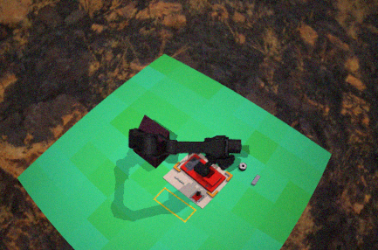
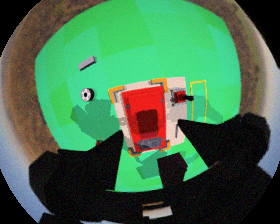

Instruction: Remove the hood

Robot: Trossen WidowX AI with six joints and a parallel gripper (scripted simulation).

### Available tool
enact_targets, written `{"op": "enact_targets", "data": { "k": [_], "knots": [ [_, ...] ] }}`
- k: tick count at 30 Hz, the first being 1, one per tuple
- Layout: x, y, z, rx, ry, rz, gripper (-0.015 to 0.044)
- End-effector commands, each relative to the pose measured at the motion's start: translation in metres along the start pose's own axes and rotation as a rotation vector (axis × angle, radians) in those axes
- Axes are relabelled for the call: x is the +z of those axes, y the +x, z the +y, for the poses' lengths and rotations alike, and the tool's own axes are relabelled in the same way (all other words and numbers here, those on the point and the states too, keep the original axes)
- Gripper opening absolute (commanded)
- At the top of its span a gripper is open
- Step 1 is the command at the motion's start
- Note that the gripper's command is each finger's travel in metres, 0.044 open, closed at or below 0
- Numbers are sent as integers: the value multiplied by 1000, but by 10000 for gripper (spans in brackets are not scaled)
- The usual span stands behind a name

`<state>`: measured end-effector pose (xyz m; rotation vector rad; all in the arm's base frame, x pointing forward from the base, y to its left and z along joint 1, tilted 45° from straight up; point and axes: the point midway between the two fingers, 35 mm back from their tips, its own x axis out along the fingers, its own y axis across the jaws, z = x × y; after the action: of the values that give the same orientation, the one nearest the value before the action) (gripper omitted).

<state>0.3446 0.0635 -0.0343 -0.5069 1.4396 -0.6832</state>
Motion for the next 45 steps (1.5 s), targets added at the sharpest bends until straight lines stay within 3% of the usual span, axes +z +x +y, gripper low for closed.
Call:
{"op": "enact_targets", "data": {
  "k": [1,45],
  "knots": [
    [0,6,-2,-7,0,3,440],
    [2,43,-3,-8,0,2,440]
  ]
}}
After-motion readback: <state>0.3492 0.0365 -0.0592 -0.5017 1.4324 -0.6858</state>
